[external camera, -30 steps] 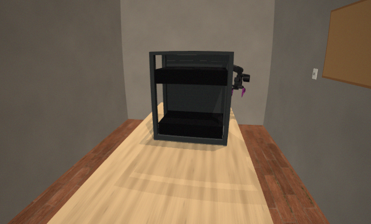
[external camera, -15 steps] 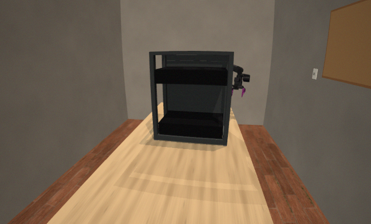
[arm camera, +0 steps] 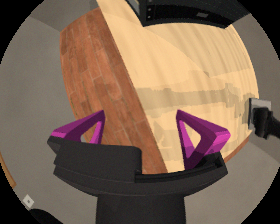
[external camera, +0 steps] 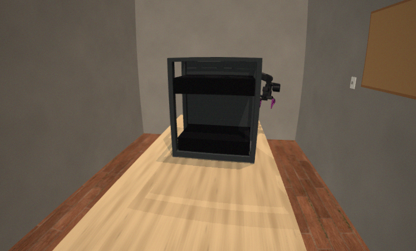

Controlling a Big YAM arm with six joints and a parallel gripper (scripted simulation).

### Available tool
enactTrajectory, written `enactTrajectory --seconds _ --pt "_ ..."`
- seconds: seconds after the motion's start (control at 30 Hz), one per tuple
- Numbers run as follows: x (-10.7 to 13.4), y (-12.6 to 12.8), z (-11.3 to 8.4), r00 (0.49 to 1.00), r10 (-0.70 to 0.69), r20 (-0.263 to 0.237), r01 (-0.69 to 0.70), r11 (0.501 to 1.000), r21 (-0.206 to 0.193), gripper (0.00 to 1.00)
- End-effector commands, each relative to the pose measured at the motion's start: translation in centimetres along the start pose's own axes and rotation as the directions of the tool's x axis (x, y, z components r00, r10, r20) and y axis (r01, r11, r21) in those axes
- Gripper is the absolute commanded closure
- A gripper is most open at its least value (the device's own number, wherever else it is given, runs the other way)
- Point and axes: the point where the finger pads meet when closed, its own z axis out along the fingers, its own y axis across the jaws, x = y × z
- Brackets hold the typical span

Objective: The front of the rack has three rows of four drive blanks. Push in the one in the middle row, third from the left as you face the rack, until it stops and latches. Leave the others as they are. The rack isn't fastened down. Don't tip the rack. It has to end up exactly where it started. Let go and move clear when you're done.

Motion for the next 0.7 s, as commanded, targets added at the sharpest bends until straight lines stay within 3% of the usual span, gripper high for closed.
enactTrajectory --seconds 0.0,0.6,0.67 --pt "-0.5 1.1 -1.2 1.0 0.015 -0.003 -0.015 0.999 -0.032 0.0" --pt "1.1 3.2 -0.6 0.998 -0.042 -0.04 0.04 0.997 -0.062 0.0" --pt "0.3 3.4 -0.3 0.999 -0.029 -0.018 0.028 0.998 -0.062 0.0"
